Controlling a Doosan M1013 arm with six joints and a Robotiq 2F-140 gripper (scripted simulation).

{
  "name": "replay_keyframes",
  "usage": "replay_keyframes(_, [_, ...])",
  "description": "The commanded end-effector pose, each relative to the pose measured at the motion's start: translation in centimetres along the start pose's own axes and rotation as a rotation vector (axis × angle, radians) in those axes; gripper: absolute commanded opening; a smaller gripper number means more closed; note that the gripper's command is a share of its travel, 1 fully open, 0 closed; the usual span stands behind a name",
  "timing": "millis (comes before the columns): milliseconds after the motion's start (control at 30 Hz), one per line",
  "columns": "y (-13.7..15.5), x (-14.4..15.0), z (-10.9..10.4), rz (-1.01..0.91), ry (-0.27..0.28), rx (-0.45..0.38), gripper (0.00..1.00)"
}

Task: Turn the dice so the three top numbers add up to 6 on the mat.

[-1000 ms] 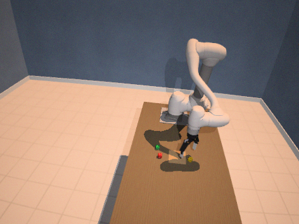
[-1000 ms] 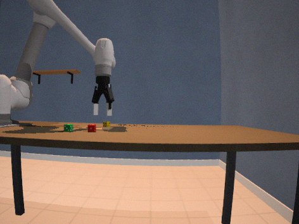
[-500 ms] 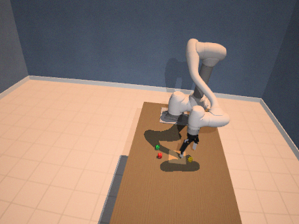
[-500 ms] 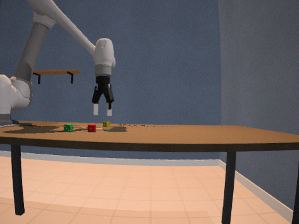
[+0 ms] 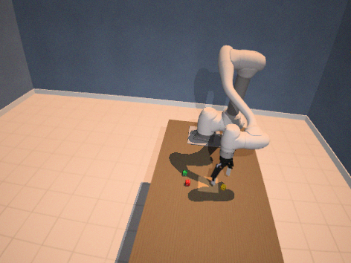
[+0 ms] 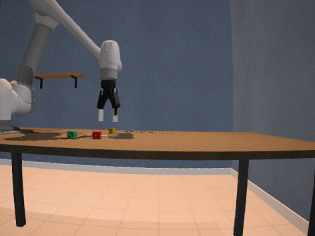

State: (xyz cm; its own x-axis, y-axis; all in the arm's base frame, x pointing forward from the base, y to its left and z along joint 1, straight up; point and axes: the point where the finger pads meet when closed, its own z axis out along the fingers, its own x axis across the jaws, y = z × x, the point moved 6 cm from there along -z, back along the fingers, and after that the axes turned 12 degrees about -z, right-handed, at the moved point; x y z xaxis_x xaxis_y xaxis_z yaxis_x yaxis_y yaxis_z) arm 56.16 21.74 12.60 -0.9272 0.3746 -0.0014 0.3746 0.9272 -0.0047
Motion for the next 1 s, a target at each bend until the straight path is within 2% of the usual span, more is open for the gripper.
replay_keyframes(0, [0.0,0.0,-0.1,0.0,0.0,0.0,1.0])
replay_keyframes(133, [0.0,0.0,-1.2,0.0,0.0,0.0,1.0])
replay_keyframes(333, [0.0,0.0,-4.8,0.0,0.0,0.0,1.0])
replay_keyframes(400, [0.0,0.0,-4.8,0.0,0.0,0.0,1.0])
replay_keyframes(600, [0.0,0.0,-8.0,0.0,0.0,0.0,1.0])
replay_keyframes(967, [0.0,0.0,-8.5,0.0,0.0,0.0,1.0])
